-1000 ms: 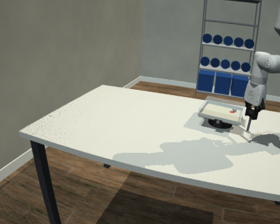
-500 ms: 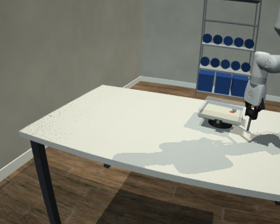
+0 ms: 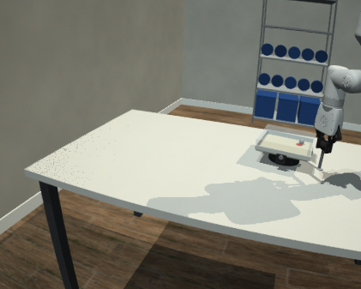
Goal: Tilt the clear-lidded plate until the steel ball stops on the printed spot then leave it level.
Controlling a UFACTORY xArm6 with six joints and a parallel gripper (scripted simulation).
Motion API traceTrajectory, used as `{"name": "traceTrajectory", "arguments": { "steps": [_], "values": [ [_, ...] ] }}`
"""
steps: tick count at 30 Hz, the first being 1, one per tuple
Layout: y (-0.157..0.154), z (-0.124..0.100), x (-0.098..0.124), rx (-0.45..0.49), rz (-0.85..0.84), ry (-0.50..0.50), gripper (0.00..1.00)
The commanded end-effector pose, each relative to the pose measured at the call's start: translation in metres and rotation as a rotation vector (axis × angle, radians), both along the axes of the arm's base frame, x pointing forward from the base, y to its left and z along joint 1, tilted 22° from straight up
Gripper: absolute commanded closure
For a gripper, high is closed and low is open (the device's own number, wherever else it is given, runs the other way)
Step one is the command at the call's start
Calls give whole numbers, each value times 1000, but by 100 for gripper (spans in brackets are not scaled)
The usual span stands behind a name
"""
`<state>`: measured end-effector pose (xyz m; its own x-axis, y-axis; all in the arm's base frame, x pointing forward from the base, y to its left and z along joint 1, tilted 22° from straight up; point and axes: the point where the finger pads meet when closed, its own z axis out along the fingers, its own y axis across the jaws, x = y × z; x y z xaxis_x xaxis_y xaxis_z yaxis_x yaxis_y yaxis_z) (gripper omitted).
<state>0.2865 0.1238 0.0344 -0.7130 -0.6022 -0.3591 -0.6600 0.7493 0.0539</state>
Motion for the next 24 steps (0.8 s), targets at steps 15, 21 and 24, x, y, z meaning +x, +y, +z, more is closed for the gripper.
{"name": "traceTrajectory", "arguments": {
  "steps": [15, 21, 24],
  "values": [
    [3, -3, 1, 1, -1, -5, 100],
    [5, -2, 4, 1, -1, -5, 100],
    [5, -1, 4, 1, -1, -5, 100]
  ]
}}
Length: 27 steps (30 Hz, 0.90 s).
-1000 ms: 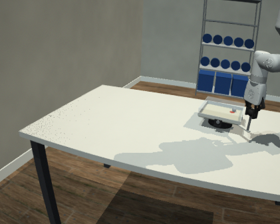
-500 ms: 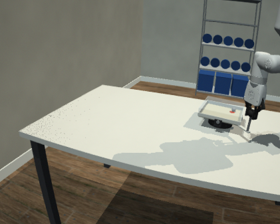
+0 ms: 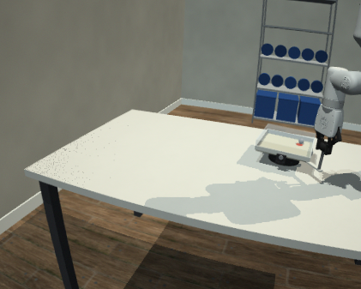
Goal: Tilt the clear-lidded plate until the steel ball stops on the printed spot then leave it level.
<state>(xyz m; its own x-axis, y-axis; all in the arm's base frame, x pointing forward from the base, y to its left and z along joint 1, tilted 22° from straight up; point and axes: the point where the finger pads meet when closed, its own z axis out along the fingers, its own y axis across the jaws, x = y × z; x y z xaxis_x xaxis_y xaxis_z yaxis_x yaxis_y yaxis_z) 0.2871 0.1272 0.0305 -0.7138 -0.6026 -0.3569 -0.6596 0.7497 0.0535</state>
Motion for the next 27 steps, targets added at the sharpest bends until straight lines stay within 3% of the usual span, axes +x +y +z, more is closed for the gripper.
{"name": "traceTrajectory", "arguments": {
  "steps": [1, 27],
  "values": [
    [2, 3, 3, 3, 0, -6, 100],
    [-3, 0, -2, 3, 0, -6, 100]
  ]
}}
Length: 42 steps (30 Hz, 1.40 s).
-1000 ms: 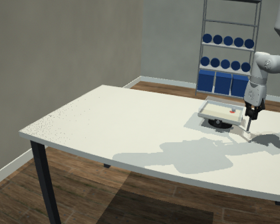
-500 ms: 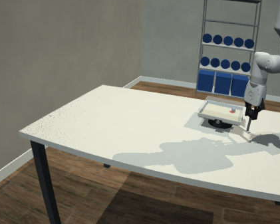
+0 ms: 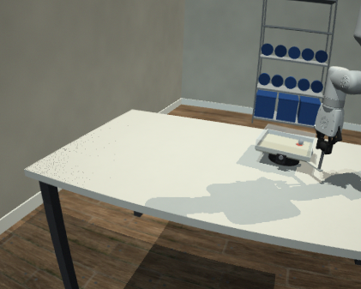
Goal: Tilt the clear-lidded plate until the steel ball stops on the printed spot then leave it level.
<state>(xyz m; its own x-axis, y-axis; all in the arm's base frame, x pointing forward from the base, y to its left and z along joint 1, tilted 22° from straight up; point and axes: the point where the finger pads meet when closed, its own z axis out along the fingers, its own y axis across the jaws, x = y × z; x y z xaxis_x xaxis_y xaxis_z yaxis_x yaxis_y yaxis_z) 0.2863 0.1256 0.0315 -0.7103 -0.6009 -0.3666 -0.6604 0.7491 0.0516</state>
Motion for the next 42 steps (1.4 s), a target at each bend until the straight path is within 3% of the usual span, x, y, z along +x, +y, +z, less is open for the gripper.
{"name": "traceTrajectory", "arguments": {
  "steps": [1, 42],
  "values": [
    [0, -1, -1, -3, -1, 3, 100],
    [1, -1, 1, -3, -1, 3, 100]
  ]
}}
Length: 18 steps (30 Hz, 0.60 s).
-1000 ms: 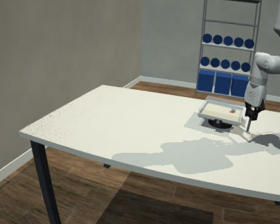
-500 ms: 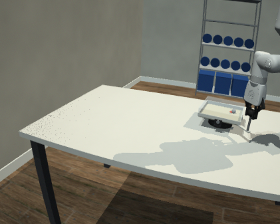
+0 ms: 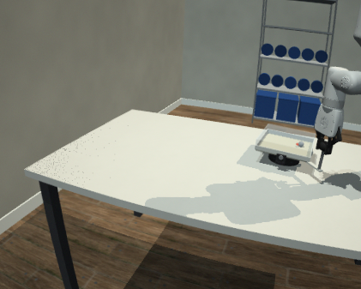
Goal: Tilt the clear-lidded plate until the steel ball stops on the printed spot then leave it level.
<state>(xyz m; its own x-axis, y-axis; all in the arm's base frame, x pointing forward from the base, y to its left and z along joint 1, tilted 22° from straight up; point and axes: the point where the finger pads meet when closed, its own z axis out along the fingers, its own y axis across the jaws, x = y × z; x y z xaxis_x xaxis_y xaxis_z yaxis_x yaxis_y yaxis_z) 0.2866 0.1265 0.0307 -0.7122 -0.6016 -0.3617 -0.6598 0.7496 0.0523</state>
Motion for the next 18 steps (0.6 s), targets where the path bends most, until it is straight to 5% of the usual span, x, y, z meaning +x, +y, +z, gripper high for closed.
{"name": "traceTrajectory", "arguments": {
  "steps": [1, 18],
  "values": [
    [0, 0, 1, 0, 0, -2, 100],
    [-2, 4, 1, 0, 0, -2, 100]
  ]
}}
